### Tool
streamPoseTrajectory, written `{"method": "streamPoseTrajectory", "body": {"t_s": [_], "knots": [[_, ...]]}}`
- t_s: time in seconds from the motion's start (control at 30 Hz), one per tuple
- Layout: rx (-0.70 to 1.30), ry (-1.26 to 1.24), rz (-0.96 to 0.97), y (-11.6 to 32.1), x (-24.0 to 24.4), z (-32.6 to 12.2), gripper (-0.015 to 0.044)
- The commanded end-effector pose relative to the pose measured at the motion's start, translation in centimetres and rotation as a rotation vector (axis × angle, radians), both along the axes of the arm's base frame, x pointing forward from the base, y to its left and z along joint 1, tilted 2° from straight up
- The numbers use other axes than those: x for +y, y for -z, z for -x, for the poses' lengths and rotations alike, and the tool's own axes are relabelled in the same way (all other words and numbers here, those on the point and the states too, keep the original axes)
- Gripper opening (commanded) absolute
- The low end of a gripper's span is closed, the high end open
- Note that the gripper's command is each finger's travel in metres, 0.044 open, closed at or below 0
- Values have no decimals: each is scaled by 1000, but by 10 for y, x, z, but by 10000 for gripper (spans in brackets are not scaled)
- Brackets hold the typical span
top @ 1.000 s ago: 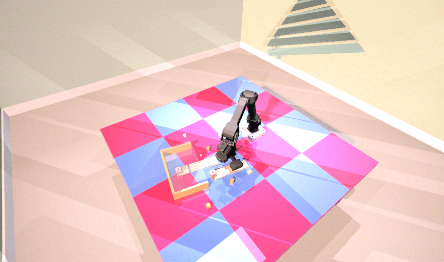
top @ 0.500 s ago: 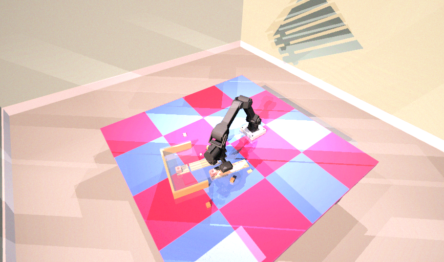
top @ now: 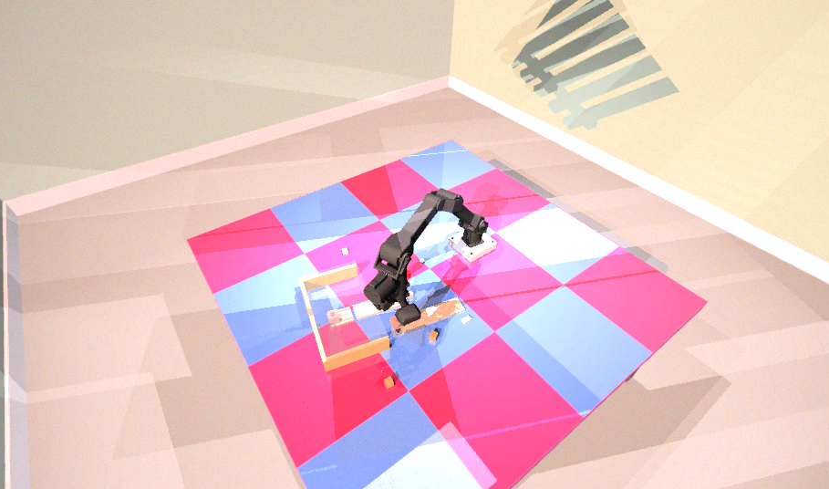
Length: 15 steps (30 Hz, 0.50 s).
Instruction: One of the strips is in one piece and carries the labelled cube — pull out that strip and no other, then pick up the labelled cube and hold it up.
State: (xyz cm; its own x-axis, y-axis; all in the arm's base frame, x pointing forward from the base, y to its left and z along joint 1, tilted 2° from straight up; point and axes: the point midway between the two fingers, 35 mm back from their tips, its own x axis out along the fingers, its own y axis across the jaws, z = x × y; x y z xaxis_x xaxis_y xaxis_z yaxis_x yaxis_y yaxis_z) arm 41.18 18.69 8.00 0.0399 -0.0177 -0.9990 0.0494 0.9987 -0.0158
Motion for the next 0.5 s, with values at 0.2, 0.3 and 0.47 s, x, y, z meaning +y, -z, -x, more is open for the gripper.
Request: {"method": "streamPoseTrajectory", "body": {"t_s": [0.2, 0.3, 0.47], "knots": [[-3, -5, 0, 13, 1, -3, 250], [-3, -5, 0, 18, 1, -3, 250], [-3, -5, 0, 26, 1, -4, 250]]}}
